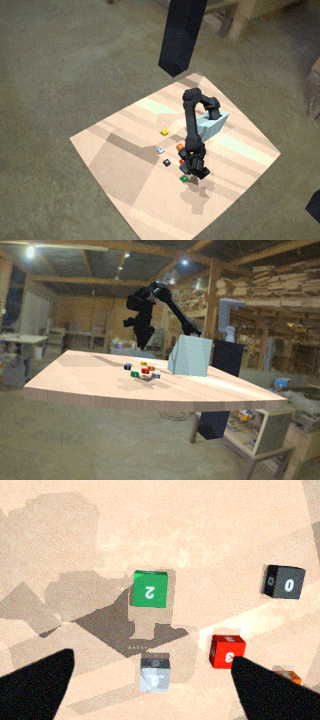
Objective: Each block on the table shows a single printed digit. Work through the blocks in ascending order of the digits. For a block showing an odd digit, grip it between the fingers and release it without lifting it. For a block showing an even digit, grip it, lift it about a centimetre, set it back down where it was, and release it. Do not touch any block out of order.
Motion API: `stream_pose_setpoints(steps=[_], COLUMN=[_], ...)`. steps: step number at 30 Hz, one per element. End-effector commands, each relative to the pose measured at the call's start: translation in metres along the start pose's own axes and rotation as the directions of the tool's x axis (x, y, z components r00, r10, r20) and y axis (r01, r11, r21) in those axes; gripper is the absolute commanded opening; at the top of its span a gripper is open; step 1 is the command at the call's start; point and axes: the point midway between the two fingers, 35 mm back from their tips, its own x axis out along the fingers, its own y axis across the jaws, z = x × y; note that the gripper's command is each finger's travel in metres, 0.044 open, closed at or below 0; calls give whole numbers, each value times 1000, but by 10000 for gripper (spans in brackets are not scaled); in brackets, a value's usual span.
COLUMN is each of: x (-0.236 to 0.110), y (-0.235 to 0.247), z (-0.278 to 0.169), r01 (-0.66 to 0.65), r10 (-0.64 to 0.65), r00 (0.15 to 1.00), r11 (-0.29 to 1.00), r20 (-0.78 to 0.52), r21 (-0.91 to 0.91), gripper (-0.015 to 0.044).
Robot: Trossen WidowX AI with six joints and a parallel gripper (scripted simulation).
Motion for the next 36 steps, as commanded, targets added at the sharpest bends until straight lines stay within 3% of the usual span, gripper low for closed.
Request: stream_pose_setpoints(steps=[1, 8, 16, 36], x=[-1, -1, -1, -1], y=[0, -11, -134, -136], z=[1, 4, 15, 15], r01=[4, 2, 10, 11], r10=[-4, -2, -10, -11], r00=[1000, 1000, 1000, 1000], r11=[1000, 1000, 1000, 1000], r20=[5, 5, 4, 4], r21=[-4, -4, -5, -5], gripper=[400, 400, 400, 400])
